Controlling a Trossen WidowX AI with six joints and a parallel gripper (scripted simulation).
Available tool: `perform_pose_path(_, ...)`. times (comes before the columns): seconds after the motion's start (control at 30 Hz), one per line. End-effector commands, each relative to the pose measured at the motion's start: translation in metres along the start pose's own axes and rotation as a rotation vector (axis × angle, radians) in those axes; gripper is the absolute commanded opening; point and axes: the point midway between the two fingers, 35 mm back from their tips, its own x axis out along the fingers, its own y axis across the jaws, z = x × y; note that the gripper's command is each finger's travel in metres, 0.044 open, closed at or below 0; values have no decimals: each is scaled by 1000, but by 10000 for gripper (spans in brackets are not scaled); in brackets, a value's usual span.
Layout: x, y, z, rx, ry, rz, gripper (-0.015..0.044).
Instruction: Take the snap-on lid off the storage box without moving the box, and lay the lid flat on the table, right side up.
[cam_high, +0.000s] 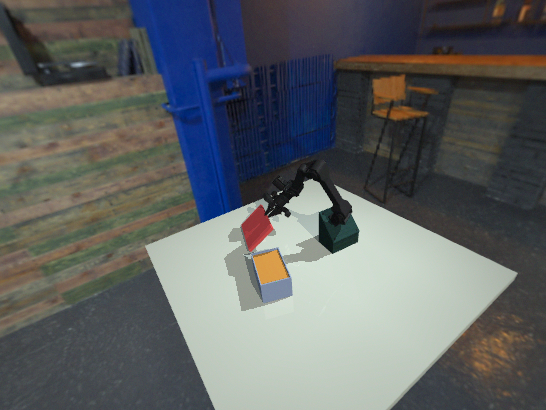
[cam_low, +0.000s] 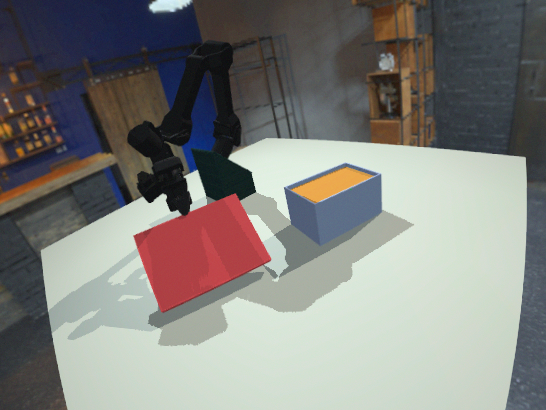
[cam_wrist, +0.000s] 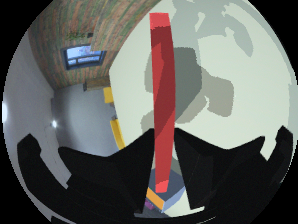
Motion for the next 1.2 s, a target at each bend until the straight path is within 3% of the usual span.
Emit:
perform_pose_path(0.0, 2, -1, 0, -1, -2, 4, 0)
perform_pose_path(1.17, 20, -23, 0, 0, -1, 4, 0)
